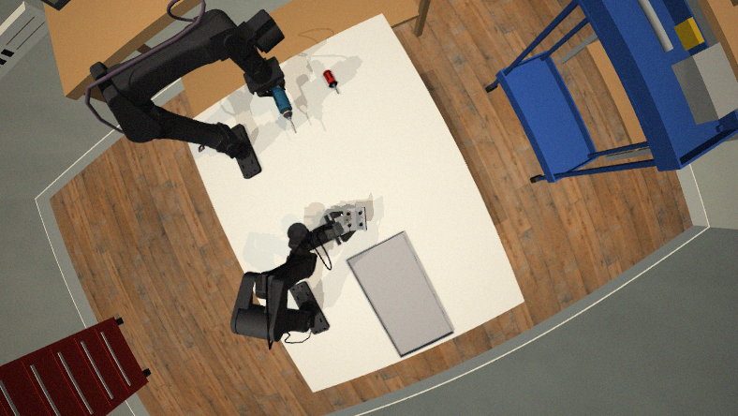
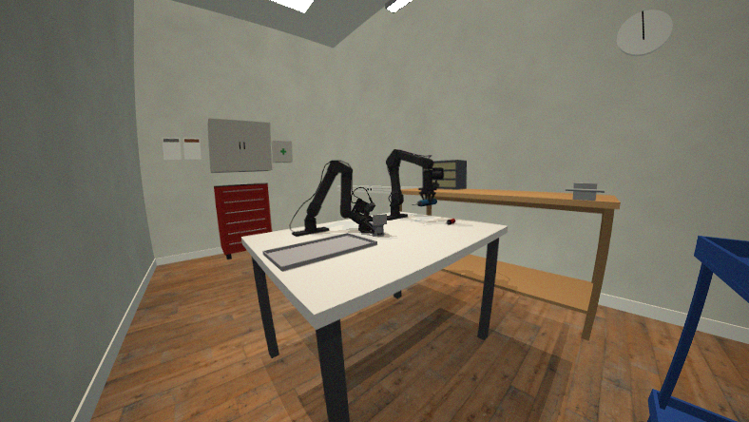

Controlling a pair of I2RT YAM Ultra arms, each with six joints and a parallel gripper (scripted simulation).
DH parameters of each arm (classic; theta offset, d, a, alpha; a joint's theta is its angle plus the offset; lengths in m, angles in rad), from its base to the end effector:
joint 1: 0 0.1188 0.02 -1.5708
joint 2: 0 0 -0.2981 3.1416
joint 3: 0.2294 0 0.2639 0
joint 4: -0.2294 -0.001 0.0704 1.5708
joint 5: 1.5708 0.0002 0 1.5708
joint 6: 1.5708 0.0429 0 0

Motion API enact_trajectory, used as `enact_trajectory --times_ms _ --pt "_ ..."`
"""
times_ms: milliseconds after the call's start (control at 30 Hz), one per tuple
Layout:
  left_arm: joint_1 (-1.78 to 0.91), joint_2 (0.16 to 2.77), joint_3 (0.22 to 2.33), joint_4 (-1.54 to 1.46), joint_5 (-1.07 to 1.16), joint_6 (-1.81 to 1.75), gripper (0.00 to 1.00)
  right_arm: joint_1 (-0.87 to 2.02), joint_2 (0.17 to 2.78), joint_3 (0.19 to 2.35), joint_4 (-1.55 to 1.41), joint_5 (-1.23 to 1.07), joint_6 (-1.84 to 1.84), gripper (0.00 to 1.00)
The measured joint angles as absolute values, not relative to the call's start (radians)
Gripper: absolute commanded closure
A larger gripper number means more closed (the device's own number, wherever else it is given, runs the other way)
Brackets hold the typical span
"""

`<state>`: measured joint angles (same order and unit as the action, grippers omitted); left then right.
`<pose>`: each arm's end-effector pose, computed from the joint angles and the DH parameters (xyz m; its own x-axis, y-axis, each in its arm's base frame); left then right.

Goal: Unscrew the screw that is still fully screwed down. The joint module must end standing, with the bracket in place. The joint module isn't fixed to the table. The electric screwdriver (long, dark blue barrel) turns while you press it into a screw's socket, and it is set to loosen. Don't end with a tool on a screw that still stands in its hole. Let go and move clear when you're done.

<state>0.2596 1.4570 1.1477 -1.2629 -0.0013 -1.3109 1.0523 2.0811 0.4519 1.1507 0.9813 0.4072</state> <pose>0.2402 0.0649 0.2806 -0.0003 -1.0000 -0.0009 -1.0000 0.0003 0.0017 0.1758 0.2383 0.0753 -0.2559 -0.0043 -0.9667 -0.0172 0.9999 0.0001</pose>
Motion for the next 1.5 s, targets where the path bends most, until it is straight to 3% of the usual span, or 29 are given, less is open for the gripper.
enact_trajectory --times_ms 1500 --pt "-0.040 1.415 1.045 -0.911 -0.001 -1.025 0.58 1.052 2.081 0.452 1.151 0.981 0.407 0.41"
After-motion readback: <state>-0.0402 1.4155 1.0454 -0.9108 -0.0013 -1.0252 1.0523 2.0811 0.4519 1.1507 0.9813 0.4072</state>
